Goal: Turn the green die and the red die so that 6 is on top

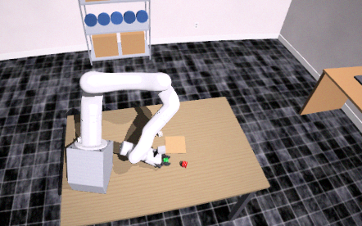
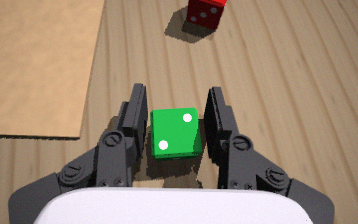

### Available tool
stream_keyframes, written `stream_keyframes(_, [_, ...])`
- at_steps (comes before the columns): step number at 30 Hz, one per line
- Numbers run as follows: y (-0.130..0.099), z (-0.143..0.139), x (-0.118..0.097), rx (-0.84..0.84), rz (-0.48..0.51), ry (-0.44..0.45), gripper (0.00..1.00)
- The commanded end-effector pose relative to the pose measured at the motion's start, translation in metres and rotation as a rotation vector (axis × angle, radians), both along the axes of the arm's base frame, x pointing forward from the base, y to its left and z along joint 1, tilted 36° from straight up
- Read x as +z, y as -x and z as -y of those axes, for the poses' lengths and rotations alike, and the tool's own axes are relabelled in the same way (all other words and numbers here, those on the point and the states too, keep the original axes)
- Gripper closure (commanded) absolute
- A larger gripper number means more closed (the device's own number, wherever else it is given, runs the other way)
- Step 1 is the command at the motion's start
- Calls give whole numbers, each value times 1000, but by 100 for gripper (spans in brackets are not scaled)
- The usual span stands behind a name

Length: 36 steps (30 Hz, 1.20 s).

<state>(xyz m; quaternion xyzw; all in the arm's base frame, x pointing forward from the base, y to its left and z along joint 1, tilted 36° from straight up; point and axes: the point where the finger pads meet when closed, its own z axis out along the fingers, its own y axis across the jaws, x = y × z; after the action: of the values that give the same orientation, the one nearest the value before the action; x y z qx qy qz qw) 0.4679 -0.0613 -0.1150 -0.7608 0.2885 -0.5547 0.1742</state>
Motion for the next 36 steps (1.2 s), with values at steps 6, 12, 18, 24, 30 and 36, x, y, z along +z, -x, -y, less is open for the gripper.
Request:
stream_keyframes(6, [0,0,0,-1,1,0,53])
stream_keyframes(12, [0,0,0,-1,1,0,53])
stream_keyframes(18, [0,0,0,-1,1,0,53])
stream_keyframes(24, [3,0,1,-1,1,0,53])
stream_keyframes(30, [20,-1,7,-1,1,0,53])
stream_keyframes(36, [40,-2,14,-1,1,0,53])
